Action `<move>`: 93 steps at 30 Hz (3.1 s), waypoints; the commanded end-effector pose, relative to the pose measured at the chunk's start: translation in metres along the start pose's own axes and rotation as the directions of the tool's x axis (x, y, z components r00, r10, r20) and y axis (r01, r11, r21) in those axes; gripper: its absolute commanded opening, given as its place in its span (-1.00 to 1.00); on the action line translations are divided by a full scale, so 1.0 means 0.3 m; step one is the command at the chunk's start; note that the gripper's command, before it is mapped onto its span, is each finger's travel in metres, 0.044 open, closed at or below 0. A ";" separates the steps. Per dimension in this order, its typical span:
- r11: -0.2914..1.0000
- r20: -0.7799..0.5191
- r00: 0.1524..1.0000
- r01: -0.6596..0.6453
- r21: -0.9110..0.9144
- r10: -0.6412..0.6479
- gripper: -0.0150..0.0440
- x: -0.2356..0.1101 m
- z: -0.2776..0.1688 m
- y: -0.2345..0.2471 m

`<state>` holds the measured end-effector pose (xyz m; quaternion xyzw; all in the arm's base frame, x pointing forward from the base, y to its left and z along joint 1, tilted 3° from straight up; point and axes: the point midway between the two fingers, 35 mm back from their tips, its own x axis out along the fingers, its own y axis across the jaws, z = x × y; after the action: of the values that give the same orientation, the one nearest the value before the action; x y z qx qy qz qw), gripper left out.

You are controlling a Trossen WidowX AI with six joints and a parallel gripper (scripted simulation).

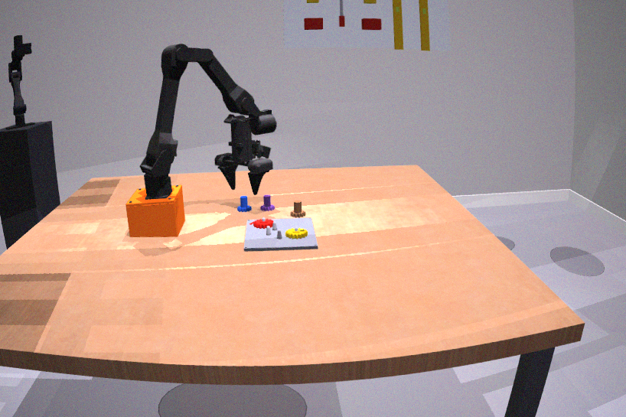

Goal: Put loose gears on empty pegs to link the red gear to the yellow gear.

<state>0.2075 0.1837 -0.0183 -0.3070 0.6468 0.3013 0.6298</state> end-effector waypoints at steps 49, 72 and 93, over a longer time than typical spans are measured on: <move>1.000 -0.003 1.000 -0.005 -0.007 0.005 -0.49 0.025 0.011 -0.003; 1.000 -0.002 1.000 -0.004 -0.007 0.004 -0.49 -0.204 0.034 -0.023; 1.000 -0.003 1.000 -0.004 -0.007 0.004 -0.49 -0.398 0.004 -0.031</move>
<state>0.2174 0.1810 0.0957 -0.3071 0.6491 0.3014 0.6272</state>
